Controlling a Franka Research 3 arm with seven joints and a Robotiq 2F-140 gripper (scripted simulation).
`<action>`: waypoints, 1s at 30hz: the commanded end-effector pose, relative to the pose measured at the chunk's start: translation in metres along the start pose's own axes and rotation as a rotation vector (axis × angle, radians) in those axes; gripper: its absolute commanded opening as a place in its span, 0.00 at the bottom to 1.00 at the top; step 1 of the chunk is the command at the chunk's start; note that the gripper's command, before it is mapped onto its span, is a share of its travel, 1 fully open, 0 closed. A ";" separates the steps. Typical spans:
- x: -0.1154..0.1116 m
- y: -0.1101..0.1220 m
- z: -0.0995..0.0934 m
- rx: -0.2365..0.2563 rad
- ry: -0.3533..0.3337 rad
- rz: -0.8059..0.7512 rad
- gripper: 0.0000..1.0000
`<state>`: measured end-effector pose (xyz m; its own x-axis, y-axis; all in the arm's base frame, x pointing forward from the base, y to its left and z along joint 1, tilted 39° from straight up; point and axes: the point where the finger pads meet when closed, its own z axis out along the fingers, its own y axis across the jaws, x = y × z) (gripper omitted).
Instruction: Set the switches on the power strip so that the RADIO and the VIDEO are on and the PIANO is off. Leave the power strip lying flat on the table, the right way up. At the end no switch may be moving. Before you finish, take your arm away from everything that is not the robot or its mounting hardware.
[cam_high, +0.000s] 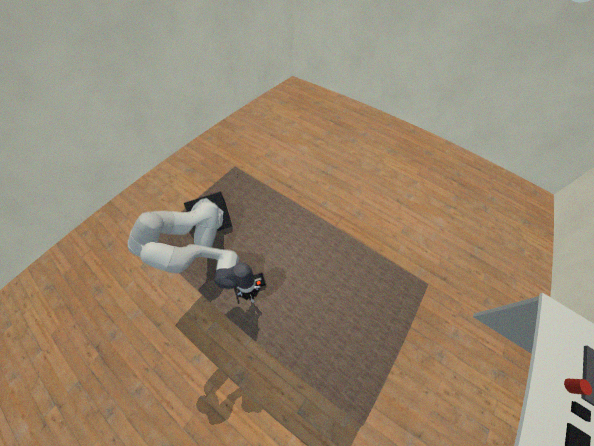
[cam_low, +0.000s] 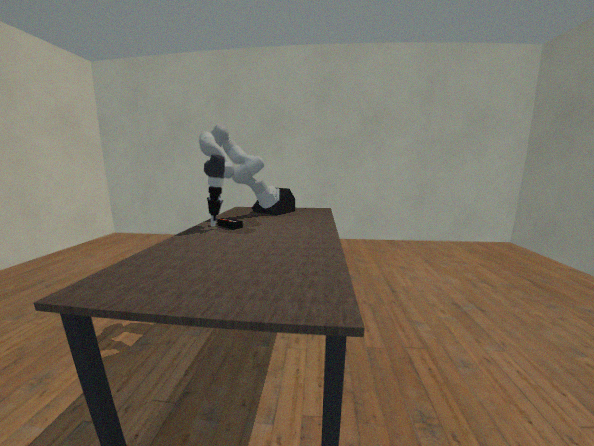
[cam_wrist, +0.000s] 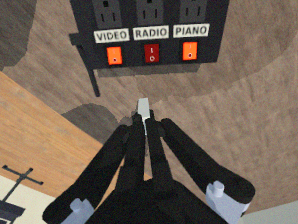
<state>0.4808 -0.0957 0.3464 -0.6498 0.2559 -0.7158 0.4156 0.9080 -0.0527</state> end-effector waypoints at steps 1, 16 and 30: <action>-0.001 0.001 0.000 -0.002 -0.003 0.005 0.00; -0.012 -0.002 -0.069 -0.003 -0.004 0.007 0.00; -0.011 -0.004 -0.088 -0.004 -0.002 0.005 0.00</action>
<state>0.4334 -0.0701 0.4173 -0.6301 0.2767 -0.7256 0.4235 0.9056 -0.0223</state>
